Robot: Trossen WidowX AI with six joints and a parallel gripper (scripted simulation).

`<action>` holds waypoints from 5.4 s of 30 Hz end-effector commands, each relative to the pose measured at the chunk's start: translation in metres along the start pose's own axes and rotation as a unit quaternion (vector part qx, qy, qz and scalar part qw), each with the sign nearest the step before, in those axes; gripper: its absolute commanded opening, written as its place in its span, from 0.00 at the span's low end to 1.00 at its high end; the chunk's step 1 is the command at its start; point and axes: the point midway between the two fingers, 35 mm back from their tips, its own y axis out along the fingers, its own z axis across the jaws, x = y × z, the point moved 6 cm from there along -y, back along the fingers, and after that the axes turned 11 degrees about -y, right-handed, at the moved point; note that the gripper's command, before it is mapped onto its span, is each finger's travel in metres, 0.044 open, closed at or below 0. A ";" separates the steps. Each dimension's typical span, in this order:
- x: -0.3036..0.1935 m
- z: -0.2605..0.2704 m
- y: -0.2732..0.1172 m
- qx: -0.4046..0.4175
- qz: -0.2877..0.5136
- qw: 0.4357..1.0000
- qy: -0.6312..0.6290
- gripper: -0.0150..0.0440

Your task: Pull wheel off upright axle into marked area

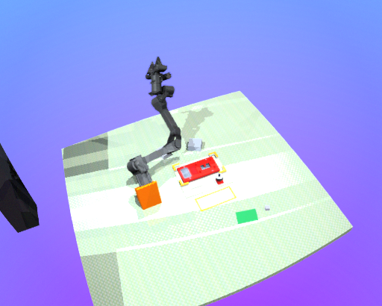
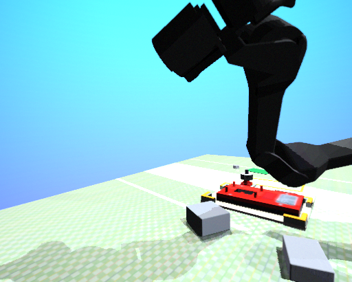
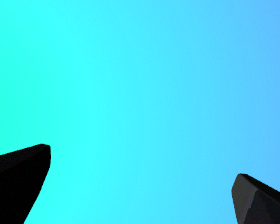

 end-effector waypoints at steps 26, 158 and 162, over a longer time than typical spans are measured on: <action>-0.261 0.122 0.001 0.232 0.274 0.886 0.295 0.76; 0.242 0.186 -0.515 0.915 -0.100 -0.356 0.163 0.45; 0.242 0.187 -0.514 0.915 -0.100 -0.356 0.163 0.27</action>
